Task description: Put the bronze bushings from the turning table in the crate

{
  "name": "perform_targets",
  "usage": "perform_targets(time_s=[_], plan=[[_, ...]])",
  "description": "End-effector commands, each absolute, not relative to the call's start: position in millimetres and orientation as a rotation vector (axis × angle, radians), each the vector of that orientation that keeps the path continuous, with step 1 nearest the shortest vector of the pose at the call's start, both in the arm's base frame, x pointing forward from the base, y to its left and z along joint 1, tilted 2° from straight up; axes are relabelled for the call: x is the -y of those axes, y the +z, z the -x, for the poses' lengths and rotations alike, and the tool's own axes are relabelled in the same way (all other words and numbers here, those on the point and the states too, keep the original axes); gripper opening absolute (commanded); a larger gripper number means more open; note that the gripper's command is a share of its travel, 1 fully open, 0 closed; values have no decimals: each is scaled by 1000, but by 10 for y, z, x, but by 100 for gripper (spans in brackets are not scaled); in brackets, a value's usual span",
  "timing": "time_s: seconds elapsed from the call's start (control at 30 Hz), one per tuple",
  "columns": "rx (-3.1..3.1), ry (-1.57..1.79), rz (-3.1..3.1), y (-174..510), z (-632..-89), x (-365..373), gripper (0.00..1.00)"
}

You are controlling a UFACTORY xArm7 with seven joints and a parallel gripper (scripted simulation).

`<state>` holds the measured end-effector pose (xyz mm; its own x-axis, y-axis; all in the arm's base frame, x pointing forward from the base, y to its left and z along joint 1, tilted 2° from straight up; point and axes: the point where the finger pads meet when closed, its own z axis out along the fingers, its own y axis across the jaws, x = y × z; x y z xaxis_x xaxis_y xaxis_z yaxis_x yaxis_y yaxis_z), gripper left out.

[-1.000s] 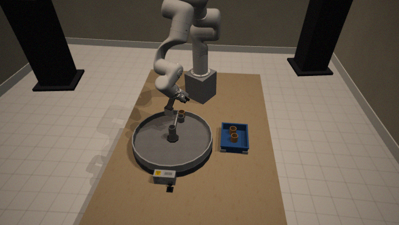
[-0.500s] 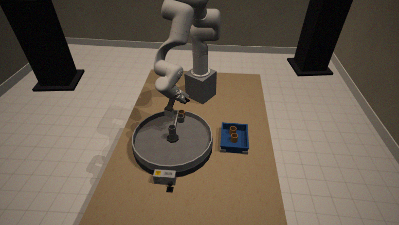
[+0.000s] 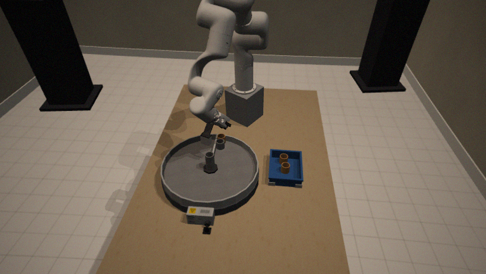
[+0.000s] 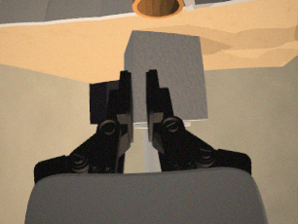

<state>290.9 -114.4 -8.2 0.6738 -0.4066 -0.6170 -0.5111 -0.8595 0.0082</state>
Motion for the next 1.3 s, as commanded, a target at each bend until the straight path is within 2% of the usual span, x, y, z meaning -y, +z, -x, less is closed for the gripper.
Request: perform_targets(time_s=[0.0,1.27], plan=[[-752,938,2722,-77,-2921,1149,11],[-752,938,2722,-509,-2933,1159,11]])
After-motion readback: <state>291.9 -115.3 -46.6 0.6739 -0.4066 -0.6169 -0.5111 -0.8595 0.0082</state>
